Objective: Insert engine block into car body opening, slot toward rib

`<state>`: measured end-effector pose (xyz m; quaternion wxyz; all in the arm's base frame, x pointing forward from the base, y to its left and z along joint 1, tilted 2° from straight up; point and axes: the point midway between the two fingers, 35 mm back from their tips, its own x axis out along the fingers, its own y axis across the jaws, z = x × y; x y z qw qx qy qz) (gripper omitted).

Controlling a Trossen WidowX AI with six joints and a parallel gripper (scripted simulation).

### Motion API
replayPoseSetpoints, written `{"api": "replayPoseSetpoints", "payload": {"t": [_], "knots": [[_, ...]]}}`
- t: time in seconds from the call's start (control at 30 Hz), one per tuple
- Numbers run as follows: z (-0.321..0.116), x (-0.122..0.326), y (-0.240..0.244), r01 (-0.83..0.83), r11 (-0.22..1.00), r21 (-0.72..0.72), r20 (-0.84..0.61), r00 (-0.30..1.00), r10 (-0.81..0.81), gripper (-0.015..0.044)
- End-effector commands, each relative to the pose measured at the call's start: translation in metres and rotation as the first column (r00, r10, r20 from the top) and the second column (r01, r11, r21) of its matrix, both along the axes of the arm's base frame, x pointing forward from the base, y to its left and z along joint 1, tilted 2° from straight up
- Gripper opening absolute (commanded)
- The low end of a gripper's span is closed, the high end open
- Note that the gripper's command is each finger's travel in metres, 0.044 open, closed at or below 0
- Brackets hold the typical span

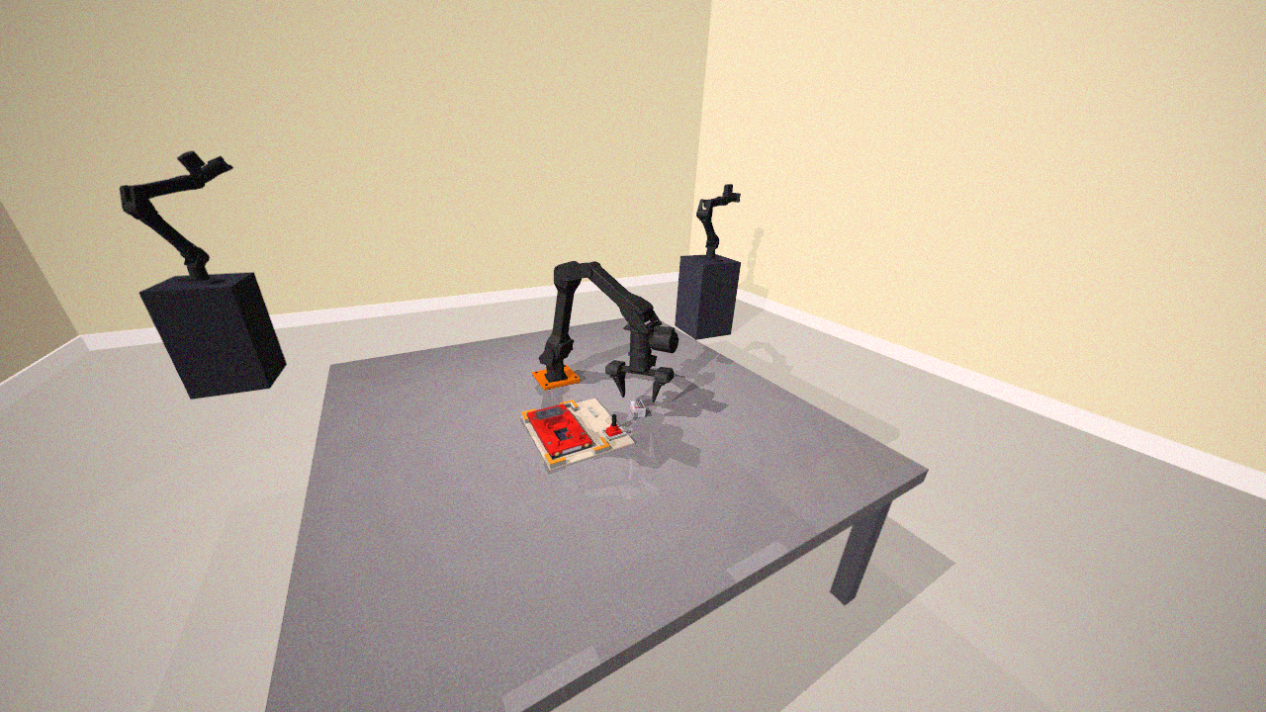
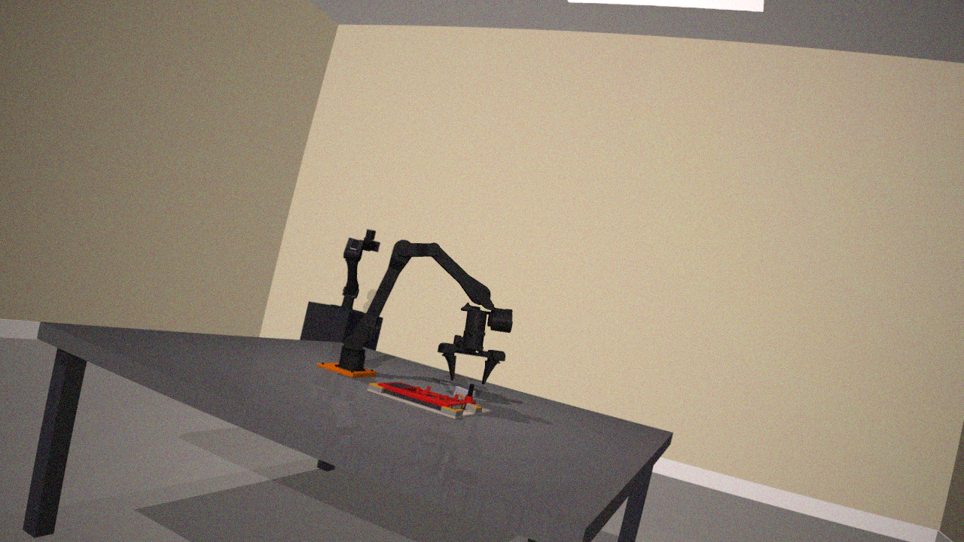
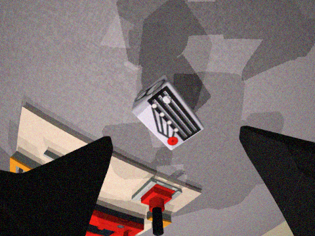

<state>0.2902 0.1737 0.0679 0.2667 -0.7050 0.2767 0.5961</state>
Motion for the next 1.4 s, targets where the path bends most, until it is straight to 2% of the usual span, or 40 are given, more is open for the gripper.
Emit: {"api": "replayPoseSetpoints", "payload": {"t": [0.0, 0.5, 0.8, 1.37], "knots": [[0.003, 0.001, 0.000, -0.129, 0.992, 0.001, -0.037, 0.991, 0.129, 0.0440], [0.012, 0.003, -0.002, -0.551, 0.833, 0.056, -0.142, 0.821, 0.553, 0.0440], [0.011, 0.001, -0.001, -0.555, 0.830, 0.057, -0.142, 0.818, 0.557, 0.0440], [-0.019, 0.001, -0.002, -0.555, 0.830, 0.057, -0.142, 0.818, 0.557, 0.0440]]}}
